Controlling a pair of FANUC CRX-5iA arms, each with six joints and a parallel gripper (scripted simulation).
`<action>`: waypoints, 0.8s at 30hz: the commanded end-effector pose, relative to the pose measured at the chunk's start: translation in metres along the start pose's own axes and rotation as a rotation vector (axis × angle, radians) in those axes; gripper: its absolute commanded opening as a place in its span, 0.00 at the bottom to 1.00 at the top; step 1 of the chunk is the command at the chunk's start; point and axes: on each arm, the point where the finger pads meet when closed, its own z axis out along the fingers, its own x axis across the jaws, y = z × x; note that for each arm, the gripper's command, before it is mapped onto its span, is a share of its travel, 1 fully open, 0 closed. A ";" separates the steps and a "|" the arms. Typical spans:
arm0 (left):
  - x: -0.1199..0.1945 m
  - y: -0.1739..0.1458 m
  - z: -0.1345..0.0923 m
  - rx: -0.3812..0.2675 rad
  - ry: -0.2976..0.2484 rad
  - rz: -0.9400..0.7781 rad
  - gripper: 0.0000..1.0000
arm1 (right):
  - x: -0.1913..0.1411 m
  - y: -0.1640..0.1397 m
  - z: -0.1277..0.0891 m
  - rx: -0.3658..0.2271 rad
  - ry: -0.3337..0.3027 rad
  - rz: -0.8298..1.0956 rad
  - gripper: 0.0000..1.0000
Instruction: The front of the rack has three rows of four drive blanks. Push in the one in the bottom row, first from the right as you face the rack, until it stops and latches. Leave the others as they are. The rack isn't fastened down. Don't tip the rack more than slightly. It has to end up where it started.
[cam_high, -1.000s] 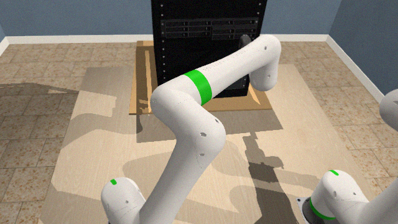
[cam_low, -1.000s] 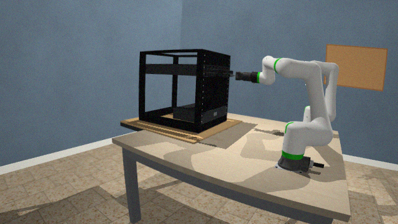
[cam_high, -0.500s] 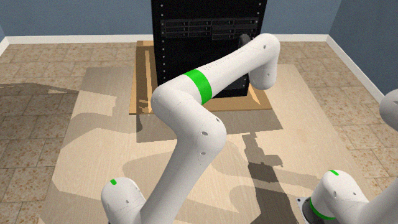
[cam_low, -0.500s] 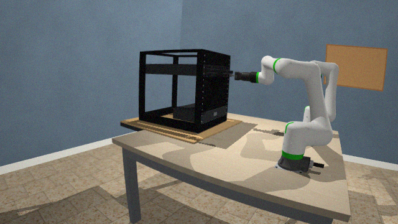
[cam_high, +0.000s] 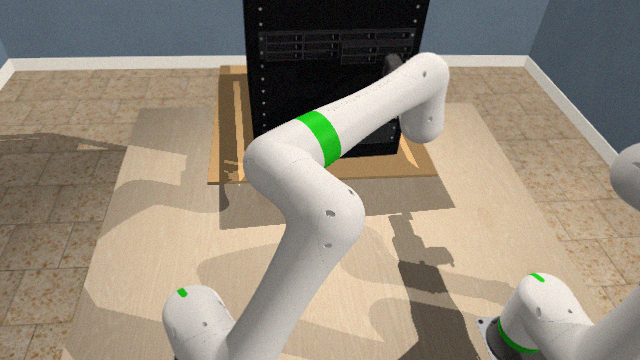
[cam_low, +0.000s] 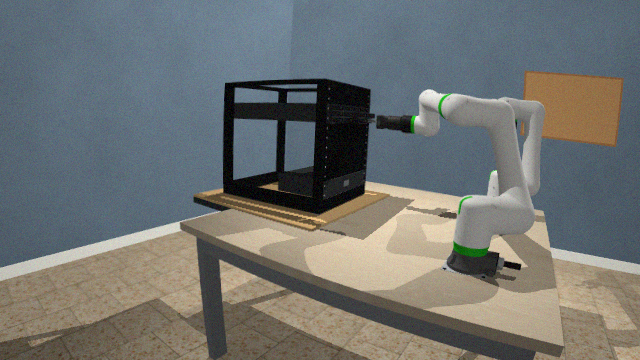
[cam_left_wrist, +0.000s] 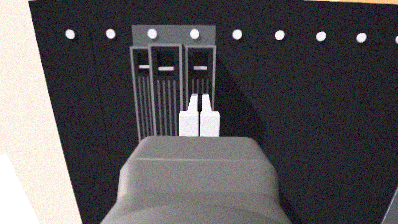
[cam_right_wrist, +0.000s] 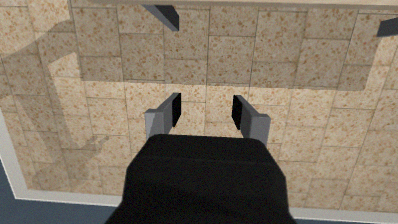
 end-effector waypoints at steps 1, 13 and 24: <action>-0.002 0.000 0.004 0.000 -0.002 -0.002 0.00 | 0.000 0.000 -0.001 -0.002 0.000 0.000 1.00; -0.002 0.000 0.007 0.000 -0.002 -0.002 0.00 | 0.000 0.000 -0.001 -0.002 0.000 0.000 1.00; -0.002 0.000 0.010 0.000 -0.002 -0.002 0.00 | 0.000 0.000 -0.001 -0.002 0.000 0.000 1.00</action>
